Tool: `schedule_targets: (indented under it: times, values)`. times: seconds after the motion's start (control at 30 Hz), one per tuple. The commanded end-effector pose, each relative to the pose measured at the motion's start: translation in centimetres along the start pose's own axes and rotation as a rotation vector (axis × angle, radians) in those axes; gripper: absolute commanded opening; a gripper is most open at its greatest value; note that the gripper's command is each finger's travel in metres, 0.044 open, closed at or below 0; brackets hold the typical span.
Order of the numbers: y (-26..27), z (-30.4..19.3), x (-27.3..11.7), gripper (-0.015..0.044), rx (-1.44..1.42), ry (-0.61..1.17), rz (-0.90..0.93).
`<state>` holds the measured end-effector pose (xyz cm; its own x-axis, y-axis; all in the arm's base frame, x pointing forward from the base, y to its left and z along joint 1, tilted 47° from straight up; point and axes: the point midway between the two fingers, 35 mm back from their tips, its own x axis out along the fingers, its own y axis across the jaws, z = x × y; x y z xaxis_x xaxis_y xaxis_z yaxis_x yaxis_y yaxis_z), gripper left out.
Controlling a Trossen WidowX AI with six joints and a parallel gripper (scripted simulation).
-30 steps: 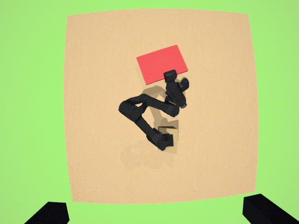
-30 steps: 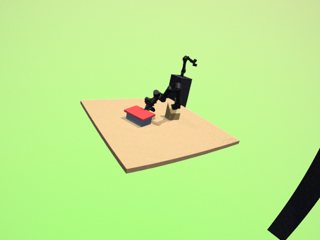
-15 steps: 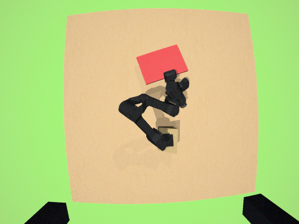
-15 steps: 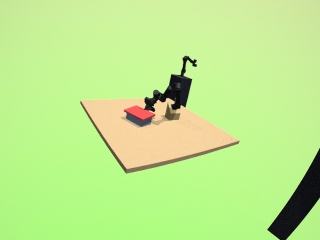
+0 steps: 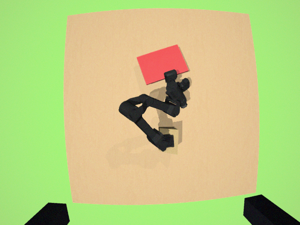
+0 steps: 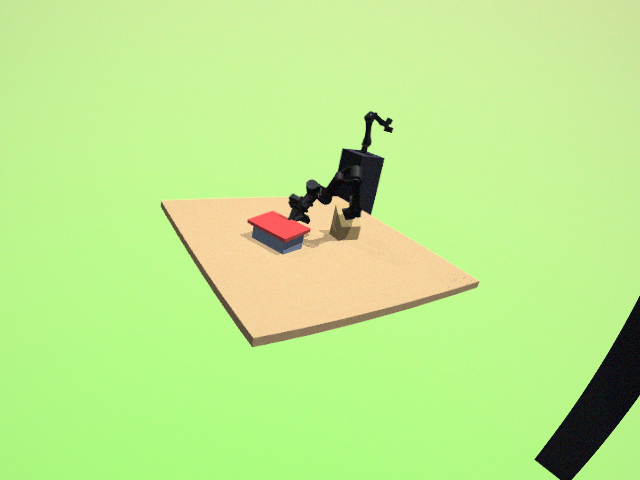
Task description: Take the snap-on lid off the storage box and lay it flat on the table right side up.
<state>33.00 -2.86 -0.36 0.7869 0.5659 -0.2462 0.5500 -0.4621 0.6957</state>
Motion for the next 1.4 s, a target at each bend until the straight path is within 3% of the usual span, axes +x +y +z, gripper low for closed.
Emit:
schedule_targets:
  times: [0.0,1.37]
  values:
    - [0.1,0.0,0.0,0.0,0.001,0.0,0.0]
    - [3.2,0.0,-1.6,0.0,0.0,-0.001,0.0]
